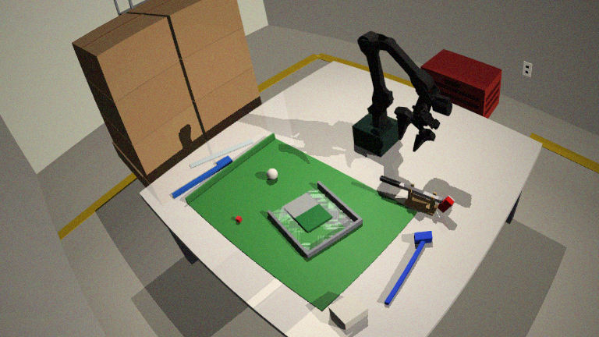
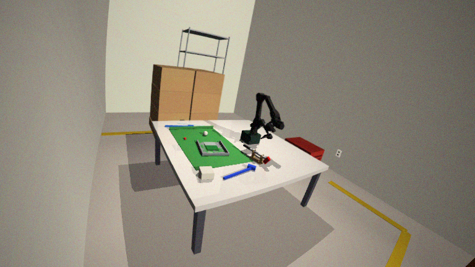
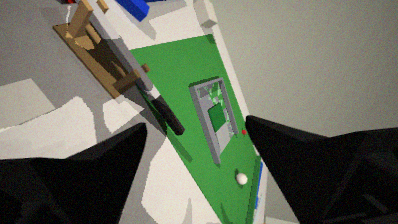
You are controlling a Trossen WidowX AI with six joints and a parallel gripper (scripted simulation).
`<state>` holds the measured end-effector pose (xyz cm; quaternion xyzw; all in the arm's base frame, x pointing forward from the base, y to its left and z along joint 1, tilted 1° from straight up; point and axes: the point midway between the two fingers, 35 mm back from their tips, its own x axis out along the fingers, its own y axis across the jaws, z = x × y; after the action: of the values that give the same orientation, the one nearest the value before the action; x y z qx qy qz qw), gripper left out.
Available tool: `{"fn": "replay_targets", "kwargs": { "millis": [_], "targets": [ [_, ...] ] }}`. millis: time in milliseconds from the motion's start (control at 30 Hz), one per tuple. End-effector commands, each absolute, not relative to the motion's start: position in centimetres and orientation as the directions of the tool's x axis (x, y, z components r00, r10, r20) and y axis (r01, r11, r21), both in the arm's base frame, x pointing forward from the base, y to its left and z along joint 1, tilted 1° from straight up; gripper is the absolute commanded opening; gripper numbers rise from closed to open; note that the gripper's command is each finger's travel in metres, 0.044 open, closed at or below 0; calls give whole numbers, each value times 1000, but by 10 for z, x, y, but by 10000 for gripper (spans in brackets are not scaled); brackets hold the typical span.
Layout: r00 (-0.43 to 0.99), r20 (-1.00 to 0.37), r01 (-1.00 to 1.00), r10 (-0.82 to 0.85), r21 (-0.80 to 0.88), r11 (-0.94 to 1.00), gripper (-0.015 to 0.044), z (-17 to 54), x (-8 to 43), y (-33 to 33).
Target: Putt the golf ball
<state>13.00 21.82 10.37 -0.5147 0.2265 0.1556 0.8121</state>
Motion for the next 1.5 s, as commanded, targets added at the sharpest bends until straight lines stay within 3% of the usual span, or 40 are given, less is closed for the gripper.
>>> {"fn": "replay_targets", "kwargs": {
  "millis": [0,133,333,500,667,767,1467],
  "targets": [
    [844,-536,-492,14,-765,416,426,103,131,218],
    [720,-689,-639,-83,-705,307,440,81,149,210],
    [429,-895,-877,-125,-445,179,440,53,176,199],
    [193,-981,-977,-19,-194,87,440,41,201,194],
    [32,-981,-999,189,-39,-35,440,42,231,186],
    [5,-965,-997,261,-25,-74,440,44,241,183],
    [5,-965,-997,261,-25,-74,440,19,240,183]
  ]
}}
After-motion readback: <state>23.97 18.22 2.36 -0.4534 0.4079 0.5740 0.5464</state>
